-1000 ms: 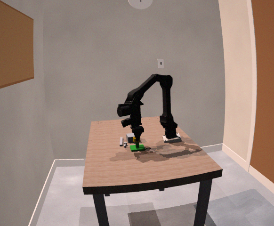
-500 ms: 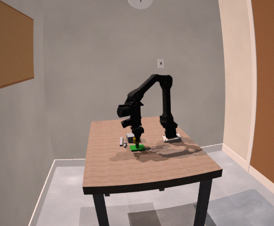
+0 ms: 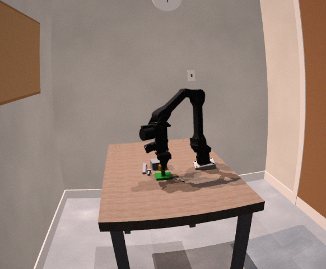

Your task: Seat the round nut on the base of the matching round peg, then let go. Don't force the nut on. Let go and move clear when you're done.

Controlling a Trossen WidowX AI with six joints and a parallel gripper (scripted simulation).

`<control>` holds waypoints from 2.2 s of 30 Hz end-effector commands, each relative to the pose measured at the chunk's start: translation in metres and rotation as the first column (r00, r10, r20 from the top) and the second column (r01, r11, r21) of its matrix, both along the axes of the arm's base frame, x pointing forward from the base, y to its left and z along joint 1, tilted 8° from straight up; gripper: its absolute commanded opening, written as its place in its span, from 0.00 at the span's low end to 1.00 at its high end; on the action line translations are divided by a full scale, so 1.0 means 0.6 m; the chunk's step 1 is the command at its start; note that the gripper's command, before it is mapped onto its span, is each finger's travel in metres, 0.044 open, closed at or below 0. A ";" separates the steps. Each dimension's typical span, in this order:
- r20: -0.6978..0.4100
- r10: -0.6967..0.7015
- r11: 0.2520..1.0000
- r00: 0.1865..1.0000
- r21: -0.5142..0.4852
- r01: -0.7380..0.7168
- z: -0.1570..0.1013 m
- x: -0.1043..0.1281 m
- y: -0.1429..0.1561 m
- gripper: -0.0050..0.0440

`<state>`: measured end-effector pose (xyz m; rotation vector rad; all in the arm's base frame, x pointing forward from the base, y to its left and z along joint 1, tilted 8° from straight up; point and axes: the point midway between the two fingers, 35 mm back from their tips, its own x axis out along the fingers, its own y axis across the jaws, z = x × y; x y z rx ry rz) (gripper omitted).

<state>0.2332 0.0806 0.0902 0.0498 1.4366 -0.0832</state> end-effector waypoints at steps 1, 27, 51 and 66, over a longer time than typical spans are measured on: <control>0.018 0.001 1.000 1.000 0.007 -0.001 0.004 0.005 0.001 0.00; 0.018 0.001 1.000 1.000 0.007 -0.001 -0.007 0.006 0.001 0.00; 0.018 0.001 1.000 1.000 0.007 -0.001 -0.018 0.008 0.001 0.00; 0.018 0.001 1.000 1.000 0.007 -0.001 -0.025 0.009 0.000 0.00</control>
